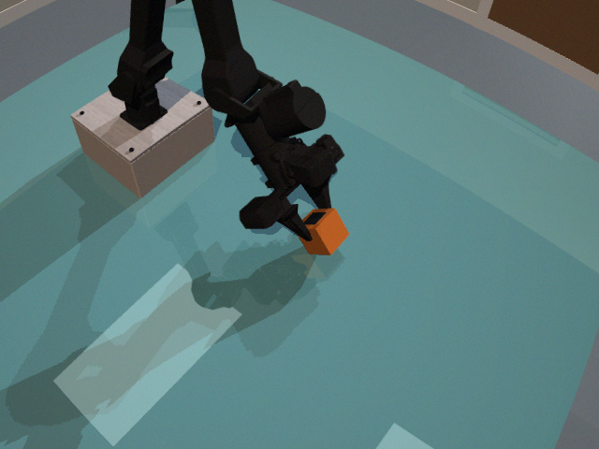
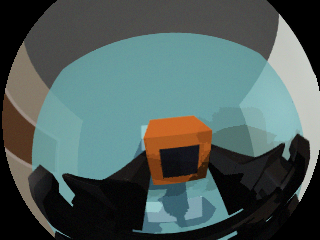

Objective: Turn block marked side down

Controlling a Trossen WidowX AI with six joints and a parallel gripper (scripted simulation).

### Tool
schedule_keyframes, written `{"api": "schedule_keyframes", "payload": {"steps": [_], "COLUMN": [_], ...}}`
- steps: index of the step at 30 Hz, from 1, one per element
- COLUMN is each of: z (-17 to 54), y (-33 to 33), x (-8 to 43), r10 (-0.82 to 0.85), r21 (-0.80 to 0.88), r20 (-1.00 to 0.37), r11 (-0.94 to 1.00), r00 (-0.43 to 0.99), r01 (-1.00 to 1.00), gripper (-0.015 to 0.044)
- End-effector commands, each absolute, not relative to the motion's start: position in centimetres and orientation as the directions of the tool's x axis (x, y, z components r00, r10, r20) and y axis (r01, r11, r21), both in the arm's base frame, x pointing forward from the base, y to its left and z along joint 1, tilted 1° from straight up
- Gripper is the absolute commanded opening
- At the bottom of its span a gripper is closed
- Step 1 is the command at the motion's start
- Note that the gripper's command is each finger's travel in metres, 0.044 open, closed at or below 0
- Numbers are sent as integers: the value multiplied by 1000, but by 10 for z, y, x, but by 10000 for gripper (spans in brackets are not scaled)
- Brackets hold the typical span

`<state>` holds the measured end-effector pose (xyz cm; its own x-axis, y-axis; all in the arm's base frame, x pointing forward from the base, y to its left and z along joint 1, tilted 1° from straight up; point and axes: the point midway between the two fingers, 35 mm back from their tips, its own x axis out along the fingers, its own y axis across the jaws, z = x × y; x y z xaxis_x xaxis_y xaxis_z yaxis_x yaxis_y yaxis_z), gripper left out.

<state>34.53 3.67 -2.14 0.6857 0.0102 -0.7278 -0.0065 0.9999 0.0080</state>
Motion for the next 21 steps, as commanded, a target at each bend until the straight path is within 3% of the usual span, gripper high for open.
{"api": "schedule_keyframes", "payload": {"steps": [1, 21], "z": [-31, -34], "y": [36, 34], "x": [341, 329], "r10": [6, 5], "r21": [2, 4], "r20": [-712, -515], "r11": [1000, 1000], "r00": [702, 857], "r01": [-7, -4], "gripper": [0, 0]}}
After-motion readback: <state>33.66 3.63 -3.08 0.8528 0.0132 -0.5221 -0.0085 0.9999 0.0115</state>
